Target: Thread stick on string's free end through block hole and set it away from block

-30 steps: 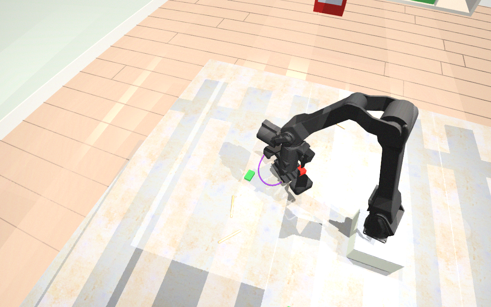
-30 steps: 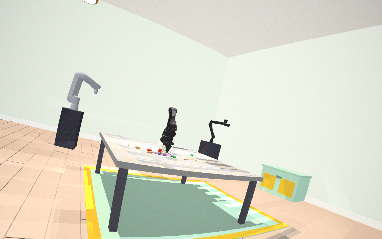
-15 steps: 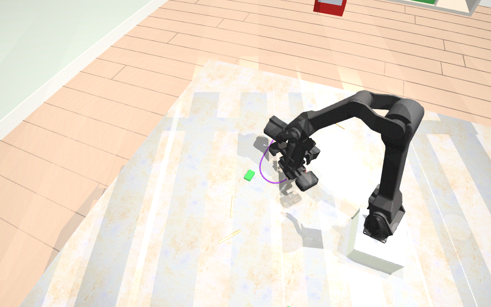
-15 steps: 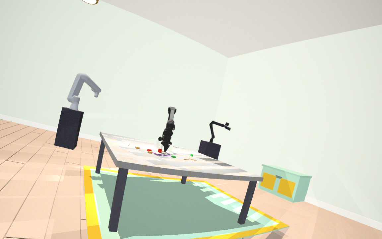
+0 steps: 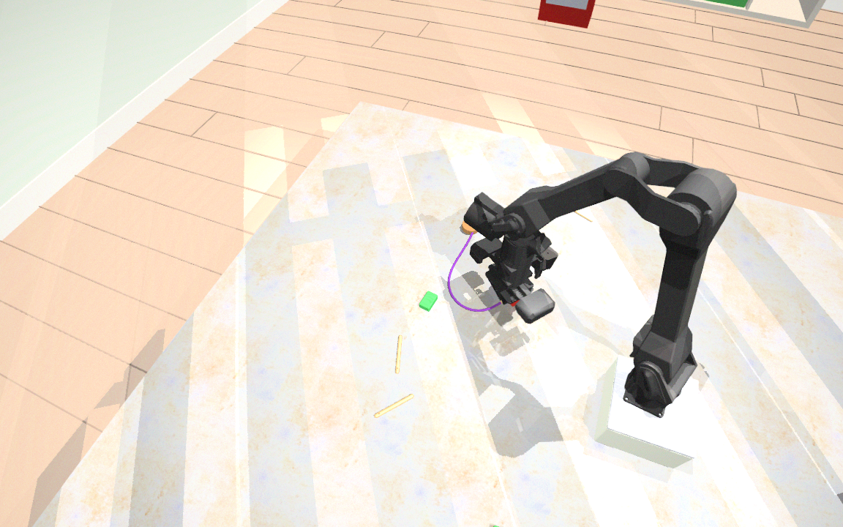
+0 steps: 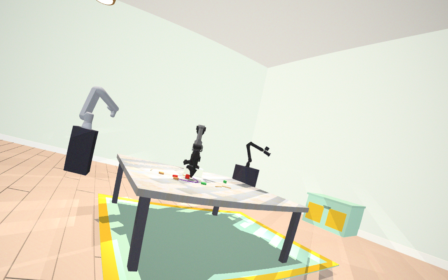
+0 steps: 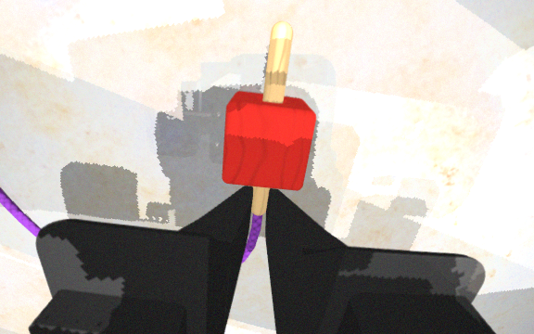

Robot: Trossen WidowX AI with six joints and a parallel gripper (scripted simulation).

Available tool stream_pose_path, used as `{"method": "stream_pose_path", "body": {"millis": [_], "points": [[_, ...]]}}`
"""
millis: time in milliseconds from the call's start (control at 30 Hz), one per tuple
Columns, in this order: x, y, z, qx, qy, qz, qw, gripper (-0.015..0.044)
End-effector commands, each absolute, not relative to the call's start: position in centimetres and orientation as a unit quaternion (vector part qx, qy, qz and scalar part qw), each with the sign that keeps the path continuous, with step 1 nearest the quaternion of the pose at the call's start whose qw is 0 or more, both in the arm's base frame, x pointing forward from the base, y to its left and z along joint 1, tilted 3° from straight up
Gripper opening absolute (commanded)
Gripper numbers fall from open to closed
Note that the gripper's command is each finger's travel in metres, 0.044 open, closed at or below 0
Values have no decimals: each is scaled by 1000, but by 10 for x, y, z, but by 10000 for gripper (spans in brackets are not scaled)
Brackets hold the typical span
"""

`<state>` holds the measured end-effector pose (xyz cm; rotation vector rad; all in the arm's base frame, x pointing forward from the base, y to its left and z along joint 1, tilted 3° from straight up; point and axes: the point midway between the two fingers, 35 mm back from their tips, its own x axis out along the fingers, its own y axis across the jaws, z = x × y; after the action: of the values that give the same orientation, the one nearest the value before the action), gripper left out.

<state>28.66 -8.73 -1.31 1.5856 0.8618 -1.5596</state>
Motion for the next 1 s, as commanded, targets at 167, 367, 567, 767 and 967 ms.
{"method": "stream_pose_path", "body": {"millis": [167, 367, 567, 767, 967], "points": [[287, -87, -11, 618, 336, -607, 369, 124], [286, -83, 64, 618, 336, -607, 370, 124], [288, -83, 64, 620, 334, -603, 374, 124], [285, -90, 64, 527, 453, -522, 495, 124], [280, -99, 64, 367, 580, -378, 622, 124]]}}
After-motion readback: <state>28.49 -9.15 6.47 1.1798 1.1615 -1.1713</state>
